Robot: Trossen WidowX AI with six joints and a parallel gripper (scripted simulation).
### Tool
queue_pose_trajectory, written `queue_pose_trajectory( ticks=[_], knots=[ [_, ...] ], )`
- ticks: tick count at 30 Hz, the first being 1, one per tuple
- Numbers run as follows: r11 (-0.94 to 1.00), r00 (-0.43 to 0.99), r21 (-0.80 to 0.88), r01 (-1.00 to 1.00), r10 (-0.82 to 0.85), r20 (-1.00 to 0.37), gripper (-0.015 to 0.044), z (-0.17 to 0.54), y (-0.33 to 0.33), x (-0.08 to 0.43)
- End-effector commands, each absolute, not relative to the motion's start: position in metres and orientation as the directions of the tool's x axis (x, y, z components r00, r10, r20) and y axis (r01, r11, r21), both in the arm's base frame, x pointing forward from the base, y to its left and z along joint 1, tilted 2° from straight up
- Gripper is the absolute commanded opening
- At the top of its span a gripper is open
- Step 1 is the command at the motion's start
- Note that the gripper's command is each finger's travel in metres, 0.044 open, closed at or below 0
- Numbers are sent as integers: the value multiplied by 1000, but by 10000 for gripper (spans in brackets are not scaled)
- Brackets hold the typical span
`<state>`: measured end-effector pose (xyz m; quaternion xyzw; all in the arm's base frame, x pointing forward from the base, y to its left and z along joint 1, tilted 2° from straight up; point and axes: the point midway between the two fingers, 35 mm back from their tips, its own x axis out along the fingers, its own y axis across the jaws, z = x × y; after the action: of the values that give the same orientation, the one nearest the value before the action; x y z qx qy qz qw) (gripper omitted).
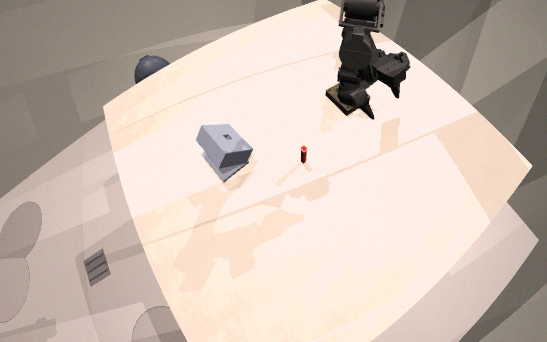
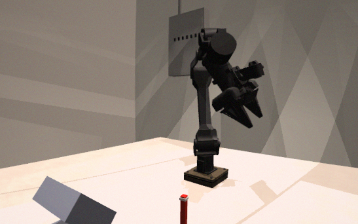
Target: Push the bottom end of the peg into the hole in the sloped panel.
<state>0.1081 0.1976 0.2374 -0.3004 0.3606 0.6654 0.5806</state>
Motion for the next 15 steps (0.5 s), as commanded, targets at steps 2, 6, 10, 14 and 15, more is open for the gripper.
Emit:
queue_pose_trajectory(
  ticks=[2, 6, 10, 14, 15],
  knots=[
    [126, -90, 175, -976, 502, -860, 440, 224, 196, 135],
    [249, -65, 203, -947, 472, -879, 440, 216, 194, 149],
    [369, -41, 221, -903, 438, -898, 440, 207, 191, 163],
    [485, -18, 225, -845, 394, -919, 440, 197, 187, 179],
    [513, -13, 223, -829, 382, -924, 440, 194, 186, 183]
  ],
)
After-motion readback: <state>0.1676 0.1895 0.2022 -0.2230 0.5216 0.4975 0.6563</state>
